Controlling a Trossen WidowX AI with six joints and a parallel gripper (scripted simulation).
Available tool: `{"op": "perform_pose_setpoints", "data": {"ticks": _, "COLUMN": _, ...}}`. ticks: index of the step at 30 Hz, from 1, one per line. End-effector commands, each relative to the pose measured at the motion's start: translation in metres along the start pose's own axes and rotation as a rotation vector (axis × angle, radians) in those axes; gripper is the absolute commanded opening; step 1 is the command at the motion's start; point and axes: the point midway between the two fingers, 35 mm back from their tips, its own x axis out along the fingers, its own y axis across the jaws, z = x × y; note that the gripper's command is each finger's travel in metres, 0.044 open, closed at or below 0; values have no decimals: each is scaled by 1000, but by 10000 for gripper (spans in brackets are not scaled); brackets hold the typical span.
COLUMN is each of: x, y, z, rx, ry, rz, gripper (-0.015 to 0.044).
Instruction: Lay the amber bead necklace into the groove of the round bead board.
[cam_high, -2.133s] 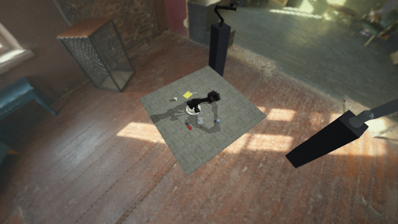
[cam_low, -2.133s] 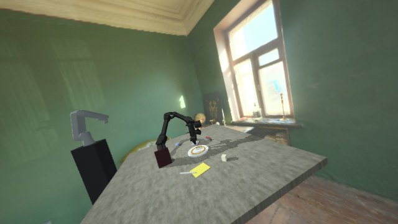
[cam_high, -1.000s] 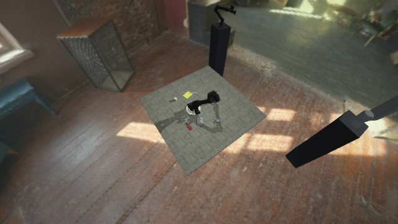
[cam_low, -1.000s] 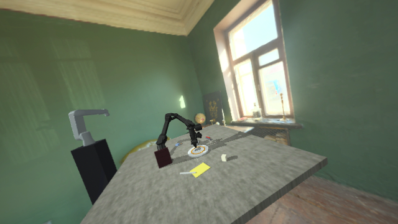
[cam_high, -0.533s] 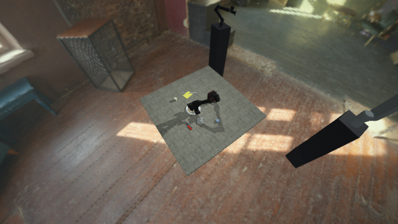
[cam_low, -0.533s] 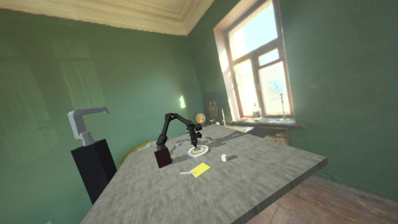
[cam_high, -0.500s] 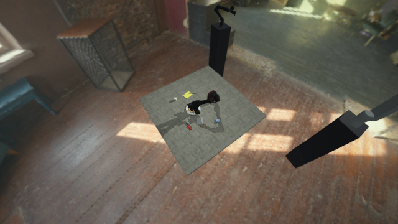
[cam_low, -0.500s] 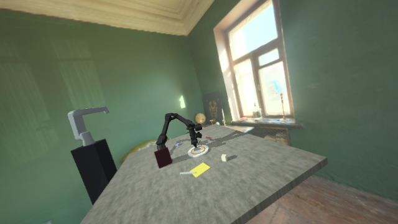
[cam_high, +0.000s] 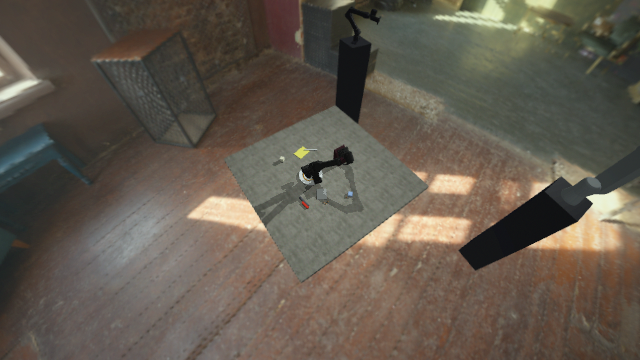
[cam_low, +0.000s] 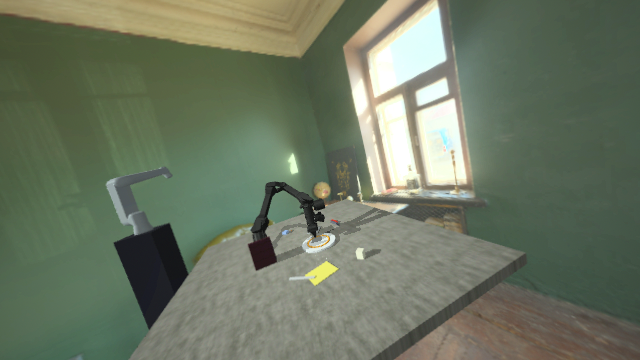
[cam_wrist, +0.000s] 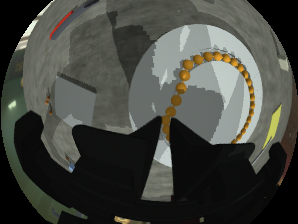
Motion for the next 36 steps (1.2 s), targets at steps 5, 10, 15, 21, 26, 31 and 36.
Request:
{"op": "perform_pose_setpoints", "data": {"ticks": 5, "x": 0, "y": 0, "z": 0, "rx": -1, "ry": -1, "rz": -3, "gripper": 0}}
{"op": "perform_pose_setpoints", "data": {"ticks": 10, "x": 0, "y": 0, "z": 0, "rx": -1, "ry": -1, "rz": -3, "gripper": 0}}
{"op": "perform_pose_setpoints", "data": {"ticks": 15, "x": -1, "y": 0, "z": 0, "rx": -1, "ry": -1, "rz": -3, "gripper": 0}}
{"op": "perform_pose_setpoints", "data": {"ticks": 21, "x": -8, "y": -1, "z": 0, "rx": 8, "ry": 2, "rz": 2, "gripper": 0}}
{"op": "perform_pose_setpoints", "data": {"ticks": 26, "x": -8, "y": 1, "z": -1, "rx": 8, "ry": 2, "rz": 2, "gripper": 0}}
{"op": "perform_pose_setpoints", "data": {"ticks": 31, "x": -4, "y": 2, "z": -1, "rx": 8, "ry": 2, "rz": 2, "gripper": 0}}
{"op": "perform_pose_setpoints", "data": {"ticks": 36, "x": 2, "y": 2, "z": -1, "rx": 8, "ry": 2, "rz": 2, "gripper": 0}}
